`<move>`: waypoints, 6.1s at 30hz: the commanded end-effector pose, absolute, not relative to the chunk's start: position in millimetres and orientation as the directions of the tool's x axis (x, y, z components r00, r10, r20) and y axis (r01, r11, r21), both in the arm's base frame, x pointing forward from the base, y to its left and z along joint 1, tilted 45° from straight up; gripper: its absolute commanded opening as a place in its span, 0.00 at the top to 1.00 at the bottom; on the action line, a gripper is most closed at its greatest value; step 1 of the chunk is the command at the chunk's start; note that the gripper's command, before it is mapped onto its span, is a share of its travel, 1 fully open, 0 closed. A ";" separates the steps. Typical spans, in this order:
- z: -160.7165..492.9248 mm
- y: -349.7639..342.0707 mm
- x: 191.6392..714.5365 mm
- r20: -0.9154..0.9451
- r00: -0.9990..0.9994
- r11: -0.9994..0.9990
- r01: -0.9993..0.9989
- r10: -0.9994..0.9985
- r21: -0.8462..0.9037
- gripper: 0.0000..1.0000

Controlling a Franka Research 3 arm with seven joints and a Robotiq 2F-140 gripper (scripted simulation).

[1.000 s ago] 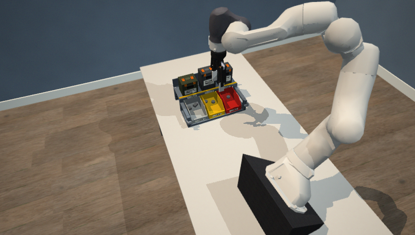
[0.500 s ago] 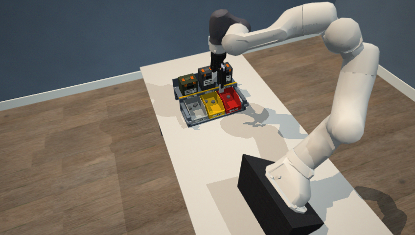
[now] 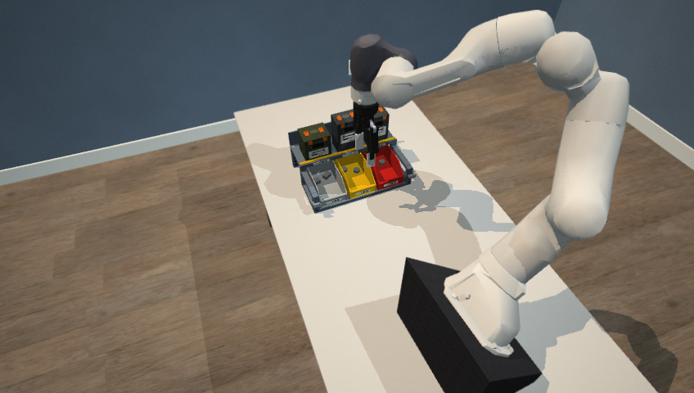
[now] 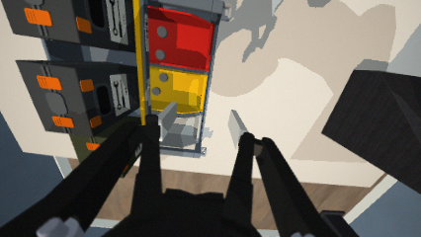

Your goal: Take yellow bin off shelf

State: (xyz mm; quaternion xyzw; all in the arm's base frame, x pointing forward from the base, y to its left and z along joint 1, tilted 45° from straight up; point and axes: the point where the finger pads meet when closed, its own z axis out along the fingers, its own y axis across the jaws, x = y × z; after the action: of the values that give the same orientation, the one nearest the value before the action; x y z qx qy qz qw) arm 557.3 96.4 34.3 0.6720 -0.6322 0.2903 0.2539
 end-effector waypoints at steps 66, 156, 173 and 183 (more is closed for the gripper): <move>40.0 106.9 559.8 0.706 0.024 -0.074 -0.996 -0.707 -0.041 0.43; -17.9 49.2 566.6 0.706 0.024 -0.075 -0.996 -0.707 -0.041 0.43; -16.9 50.2 565.6 0.706 0.025 -0.076 -0.996 -0.707 -0.041 0.43; -16.7 50.7 565.0 0.706 0.024 -0.074 -0.996 -0.707 -0.041 0.43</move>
State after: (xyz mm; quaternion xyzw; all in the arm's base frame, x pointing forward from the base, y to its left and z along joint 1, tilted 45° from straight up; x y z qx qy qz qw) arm 567.2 49.0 -16.8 0.6738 -0.6319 0.2935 0.2461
